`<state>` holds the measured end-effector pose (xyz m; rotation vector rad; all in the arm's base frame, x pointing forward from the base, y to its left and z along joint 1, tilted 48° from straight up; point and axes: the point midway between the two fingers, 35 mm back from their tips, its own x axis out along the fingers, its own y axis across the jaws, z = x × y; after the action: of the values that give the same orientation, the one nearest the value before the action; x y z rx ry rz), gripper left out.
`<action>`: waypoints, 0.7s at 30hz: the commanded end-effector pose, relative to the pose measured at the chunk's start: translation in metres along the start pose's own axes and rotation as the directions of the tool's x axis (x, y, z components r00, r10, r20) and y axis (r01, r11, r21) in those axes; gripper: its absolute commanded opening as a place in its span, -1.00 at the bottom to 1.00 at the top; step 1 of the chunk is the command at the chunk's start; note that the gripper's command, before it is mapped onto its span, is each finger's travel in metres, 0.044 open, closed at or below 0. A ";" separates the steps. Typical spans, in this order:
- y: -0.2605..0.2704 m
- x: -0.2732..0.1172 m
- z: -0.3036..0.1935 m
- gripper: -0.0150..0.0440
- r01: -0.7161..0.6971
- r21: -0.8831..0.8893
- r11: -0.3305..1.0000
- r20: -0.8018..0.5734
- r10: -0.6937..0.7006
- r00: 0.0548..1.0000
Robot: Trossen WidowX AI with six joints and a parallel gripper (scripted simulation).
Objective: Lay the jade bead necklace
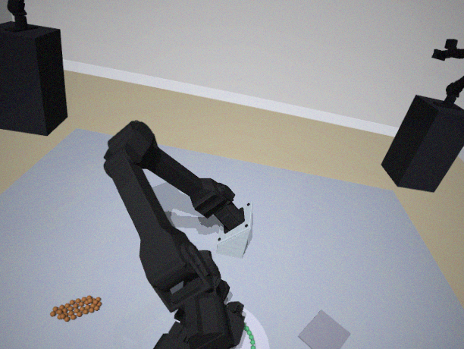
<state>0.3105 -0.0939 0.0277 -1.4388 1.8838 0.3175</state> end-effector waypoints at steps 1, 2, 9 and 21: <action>-0.004 -0.001 -0.001 -0.49 0.005 -0.004 1.000 -0.001 -0.005 1.000; -0.004 -0.001 -0.001 -0.49 0.005 -0.004 1.000 -0.001 -0.005 1.000; -0.004 0.005 -0.001 -0.49 0.005 -0.004 1.000 -0.001 -0.005 1.000; -0.005 0.002 -0.001 0.49 0.004 0.002 1.000 0.002 -0.004 1.000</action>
<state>0.3139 -0.0981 0.0278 -1.4411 1.8785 0.3154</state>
